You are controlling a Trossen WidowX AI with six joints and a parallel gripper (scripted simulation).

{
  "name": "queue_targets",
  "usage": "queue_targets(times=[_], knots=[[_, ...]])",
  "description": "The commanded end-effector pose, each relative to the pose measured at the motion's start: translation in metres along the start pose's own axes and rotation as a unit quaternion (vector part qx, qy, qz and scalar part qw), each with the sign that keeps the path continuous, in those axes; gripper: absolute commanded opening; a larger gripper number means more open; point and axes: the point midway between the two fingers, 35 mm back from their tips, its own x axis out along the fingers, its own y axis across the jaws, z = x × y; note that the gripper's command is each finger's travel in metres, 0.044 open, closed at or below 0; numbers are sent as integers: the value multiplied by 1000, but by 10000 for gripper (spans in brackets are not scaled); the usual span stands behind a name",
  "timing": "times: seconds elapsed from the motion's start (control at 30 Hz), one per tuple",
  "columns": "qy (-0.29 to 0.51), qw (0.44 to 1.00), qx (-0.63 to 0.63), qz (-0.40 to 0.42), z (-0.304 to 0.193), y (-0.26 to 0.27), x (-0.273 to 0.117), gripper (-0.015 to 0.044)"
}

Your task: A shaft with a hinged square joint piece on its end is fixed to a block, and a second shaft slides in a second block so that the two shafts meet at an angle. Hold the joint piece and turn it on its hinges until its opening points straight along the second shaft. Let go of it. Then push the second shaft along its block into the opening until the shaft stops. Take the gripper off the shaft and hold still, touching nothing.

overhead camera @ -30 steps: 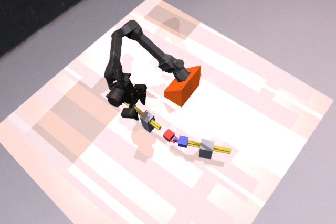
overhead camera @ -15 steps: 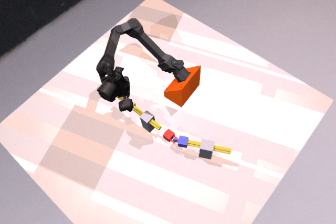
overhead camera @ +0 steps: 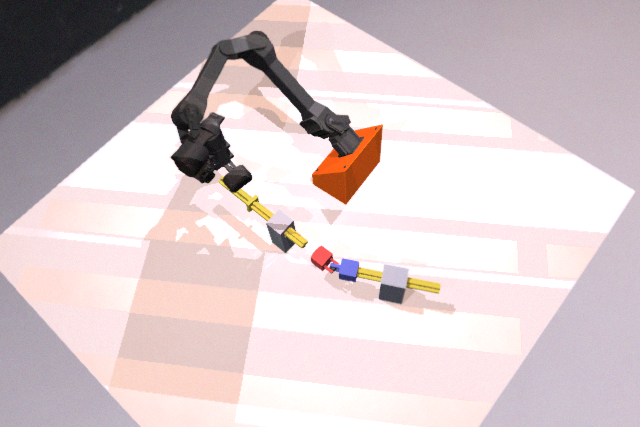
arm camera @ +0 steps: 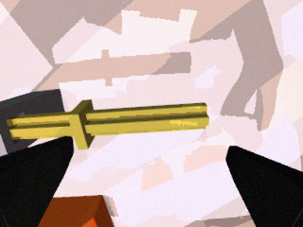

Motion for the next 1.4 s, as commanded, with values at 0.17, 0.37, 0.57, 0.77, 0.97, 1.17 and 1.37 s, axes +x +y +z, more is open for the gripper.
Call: queue_targets(times=[0.17, 0.37, 0.57, 0.77, 0.97, 1.17, 1.37], knots=[[5, 997, -77, -28, -2, -25, -3, 440], [-1, 1000, -18, -25, -2, -24, 4, 440], [-11, 996, 85, -18, -2, -24, 14, 440], [-20, 982, 186, -11, -2, -24, 24, 440], [-29, 958, 285, -3, -2, -25, 33, 440], [-38, 924, 382, 5, -2, -26, 43, 440], [-46, 879, 474, 13, -3, -28, 52, 440]])
